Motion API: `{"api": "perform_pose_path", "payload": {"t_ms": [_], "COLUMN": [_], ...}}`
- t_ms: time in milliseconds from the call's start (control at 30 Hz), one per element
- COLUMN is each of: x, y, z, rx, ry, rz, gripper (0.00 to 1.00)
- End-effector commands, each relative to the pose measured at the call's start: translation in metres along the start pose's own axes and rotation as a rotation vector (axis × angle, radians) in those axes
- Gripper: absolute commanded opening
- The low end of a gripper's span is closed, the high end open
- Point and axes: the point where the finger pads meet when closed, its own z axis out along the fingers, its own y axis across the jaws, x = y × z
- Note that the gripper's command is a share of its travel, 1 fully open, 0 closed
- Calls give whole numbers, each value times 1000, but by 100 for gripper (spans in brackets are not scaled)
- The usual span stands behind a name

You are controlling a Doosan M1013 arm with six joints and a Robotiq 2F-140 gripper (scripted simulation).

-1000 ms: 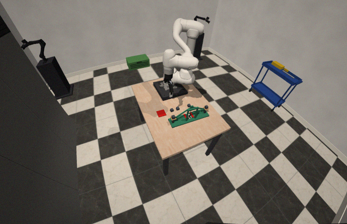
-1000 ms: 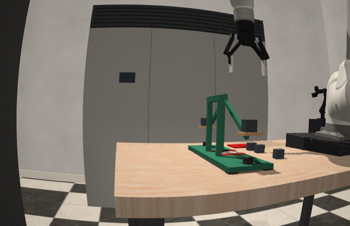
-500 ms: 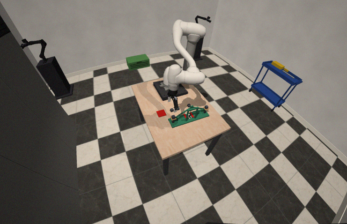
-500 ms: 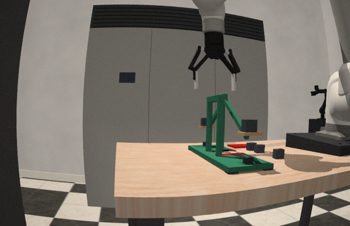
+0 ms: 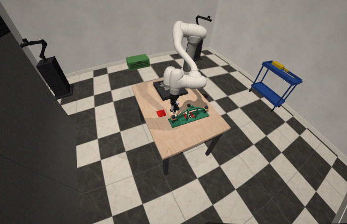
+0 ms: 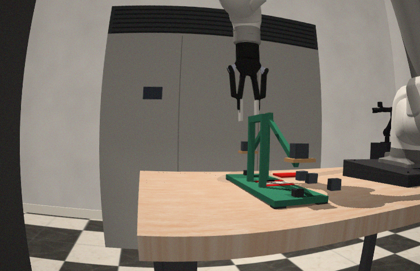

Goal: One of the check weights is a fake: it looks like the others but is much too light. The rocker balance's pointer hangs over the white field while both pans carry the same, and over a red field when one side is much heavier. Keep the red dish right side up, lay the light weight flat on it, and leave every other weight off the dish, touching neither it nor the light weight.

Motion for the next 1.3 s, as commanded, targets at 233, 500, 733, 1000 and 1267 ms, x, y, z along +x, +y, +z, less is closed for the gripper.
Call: {"api": "perform_pose_path", "payload": {"t_ms": [233, 500, 733, 1000, 1267], "x": [-4, -4, -4, -4, -4], "y": [-5, -5, -5, -5, -5], "z": [-1, -1, -1, 0, 5], "rx": [7, 7, 7, 7, 7], "ry": [-2, -2, -2, -2, -2], "rz": [1, 1, 1, 1, 1], "gripper": [35, 35, 35, 35, 35]}}
